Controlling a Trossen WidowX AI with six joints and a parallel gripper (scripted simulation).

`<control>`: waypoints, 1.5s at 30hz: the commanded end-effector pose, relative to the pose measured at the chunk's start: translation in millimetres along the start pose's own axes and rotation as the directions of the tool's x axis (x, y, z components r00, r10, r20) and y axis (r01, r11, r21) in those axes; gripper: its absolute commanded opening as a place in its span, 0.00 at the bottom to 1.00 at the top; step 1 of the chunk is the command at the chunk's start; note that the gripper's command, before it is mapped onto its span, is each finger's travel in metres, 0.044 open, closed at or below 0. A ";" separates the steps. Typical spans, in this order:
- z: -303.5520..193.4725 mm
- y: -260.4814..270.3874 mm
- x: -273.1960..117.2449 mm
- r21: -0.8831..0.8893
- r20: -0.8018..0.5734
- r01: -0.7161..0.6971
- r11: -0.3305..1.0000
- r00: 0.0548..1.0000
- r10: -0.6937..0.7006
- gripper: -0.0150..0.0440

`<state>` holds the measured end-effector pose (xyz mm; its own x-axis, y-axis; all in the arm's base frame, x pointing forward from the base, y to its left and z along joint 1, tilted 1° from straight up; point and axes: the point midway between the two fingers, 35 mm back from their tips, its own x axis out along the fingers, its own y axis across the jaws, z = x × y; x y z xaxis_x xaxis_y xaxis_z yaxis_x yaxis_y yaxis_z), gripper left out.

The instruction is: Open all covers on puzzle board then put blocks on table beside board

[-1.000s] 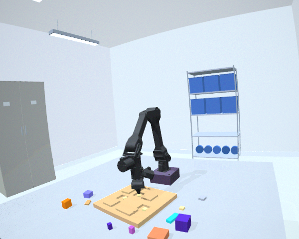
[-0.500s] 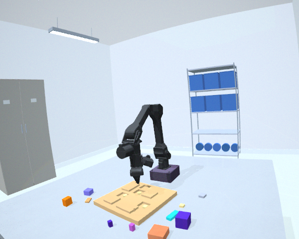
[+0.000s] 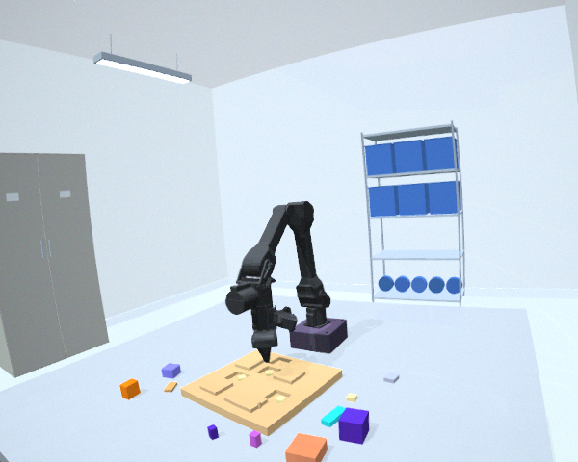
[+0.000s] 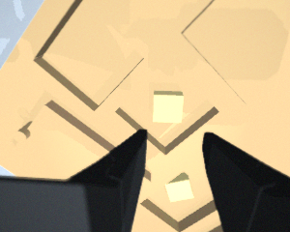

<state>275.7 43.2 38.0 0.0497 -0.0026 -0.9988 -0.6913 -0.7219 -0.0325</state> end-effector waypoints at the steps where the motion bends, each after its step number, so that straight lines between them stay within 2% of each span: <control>1: 1.0 2.2 9.5 0.002 0.005 -0.011 1.000 1.000 0.011 0.50; 30: 0.8 1.7 10.0 0.002 0.005 -0.011 1.000 1.000 0.011 0.50; 45: 0.6 1.9 23.5 0.002 0.005 -0.011 1.000 1.000 0.011 0.50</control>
<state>277.2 43.1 20.3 0.0506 -0.0026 -0.9987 -0.6921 -0.7210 -0.0332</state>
